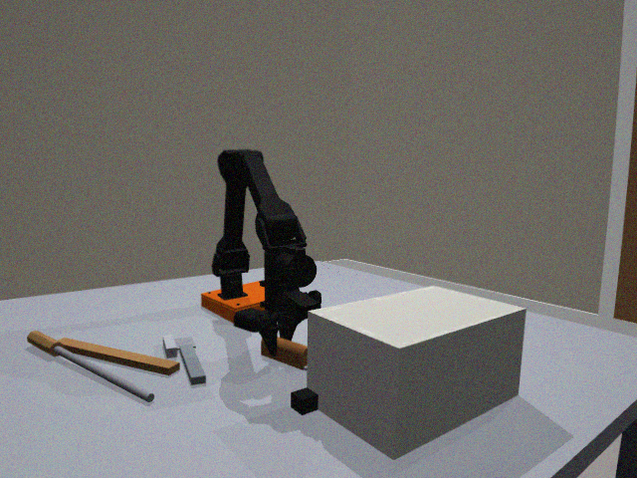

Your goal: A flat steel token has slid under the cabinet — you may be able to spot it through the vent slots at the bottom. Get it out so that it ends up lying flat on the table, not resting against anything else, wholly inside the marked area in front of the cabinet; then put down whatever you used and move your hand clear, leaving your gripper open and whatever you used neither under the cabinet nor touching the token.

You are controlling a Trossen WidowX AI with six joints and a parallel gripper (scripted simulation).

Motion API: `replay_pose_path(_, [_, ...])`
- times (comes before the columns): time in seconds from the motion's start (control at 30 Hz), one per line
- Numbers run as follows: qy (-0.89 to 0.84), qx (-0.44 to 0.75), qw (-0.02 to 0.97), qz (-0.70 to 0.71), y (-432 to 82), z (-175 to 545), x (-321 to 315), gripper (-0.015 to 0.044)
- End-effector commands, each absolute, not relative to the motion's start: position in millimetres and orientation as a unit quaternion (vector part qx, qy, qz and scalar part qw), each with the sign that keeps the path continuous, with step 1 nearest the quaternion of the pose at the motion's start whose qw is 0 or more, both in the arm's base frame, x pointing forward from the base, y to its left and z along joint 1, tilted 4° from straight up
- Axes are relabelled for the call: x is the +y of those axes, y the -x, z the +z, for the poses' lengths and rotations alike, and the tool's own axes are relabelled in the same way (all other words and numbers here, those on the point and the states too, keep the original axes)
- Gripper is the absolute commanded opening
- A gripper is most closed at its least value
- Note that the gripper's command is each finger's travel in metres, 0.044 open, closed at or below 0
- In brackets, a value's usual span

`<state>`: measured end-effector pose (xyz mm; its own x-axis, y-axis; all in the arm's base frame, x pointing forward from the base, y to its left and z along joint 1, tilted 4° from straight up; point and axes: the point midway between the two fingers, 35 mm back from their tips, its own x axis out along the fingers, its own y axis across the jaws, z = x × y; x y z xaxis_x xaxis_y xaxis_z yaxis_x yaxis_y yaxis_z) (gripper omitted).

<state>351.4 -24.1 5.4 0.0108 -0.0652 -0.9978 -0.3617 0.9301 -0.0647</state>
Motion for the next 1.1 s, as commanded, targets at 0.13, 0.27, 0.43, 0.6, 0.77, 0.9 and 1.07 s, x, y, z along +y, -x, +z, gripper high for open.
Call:
replay_pose_path(0.13, [0.154, 0.695, 0.695, 0.105, -361.5, 5.8, -20.8, 0.0000])
replay_pose_path(0.27, [0.154, 0.695, 0.695, 0.105, -365.4, 5.8, -19.3, 0.0000])
replay_pose_path(0.43, [0.154, 0.695, 0.695, 0.105, -370.3, 5.9, -17.5, 0.0000])
replay_pose_path(0.6, [0.154, 0.694, 0.695, 0.105, -375.0, 5.9, -15.7, 0.0000])
replay_pose_path(0.77, [0.154, 0.694, 0.695, 0.105, -379.6, 6.0, -14.0, 0.0000])
replay_pose_path(0.9, [0.154, 0.694, 0.695, 0.105, -383.4, 6.0, -12.5, 0.0000])
replay_pose_path(1.07, [0.154, 0.694, 0.695, 0.105, -387.8, 6.1, -10.9, 0.0000])
